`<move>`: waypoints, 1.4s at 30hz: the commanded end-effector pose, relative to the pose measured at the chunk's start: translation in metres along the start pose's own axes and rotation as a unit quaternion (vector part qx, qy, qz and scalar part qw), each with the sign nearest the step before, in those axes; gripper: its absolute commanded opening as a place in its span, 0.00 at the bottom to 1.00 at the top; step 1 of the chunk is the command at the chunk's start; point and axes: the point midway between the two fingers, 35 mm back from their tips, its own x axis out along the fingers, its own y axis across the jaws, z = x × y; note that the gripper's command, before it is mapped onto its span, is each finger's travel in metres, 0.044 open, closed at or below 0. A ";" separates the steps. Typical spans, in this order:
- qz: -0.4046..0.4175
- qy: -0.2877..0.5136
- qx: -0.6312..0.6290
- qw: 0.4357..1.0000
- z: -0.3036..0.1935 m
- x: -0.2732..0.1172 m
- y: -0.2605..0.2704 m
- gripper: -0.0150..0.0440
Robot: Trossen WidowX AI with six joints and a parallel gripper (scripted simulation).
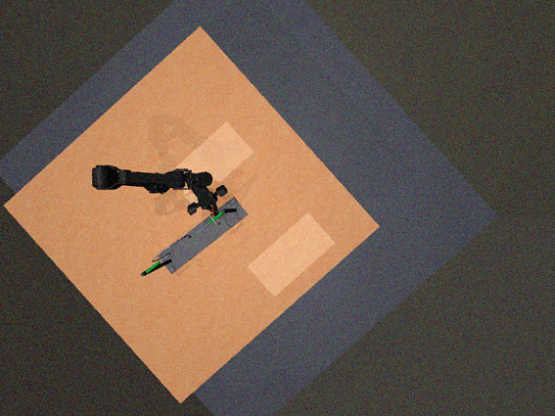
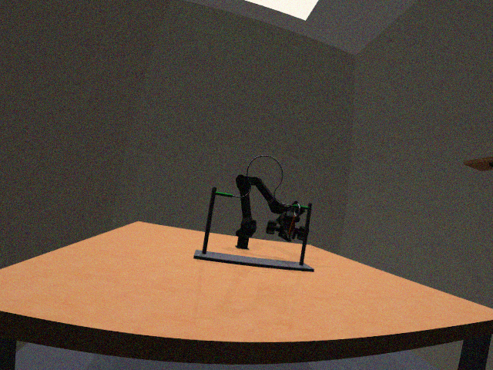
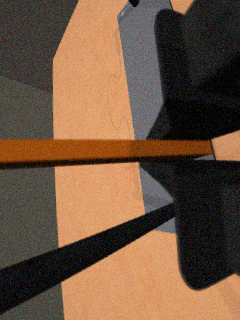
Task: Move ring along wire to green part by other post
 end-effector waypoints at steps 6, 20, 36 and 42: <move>0.000 0.001 0.000 1.000 0.000 -0.003 0.001 0.53; -0.002 0.001 0.002 1.000 -0.001 -0.049 0.000 0.53; -0.002 0.001 0.002 1.000 -0.001 -0.050 0.000 0.53; -0.001 0.006 0.000 1.000 -0.003 -0.065 0.001 0.66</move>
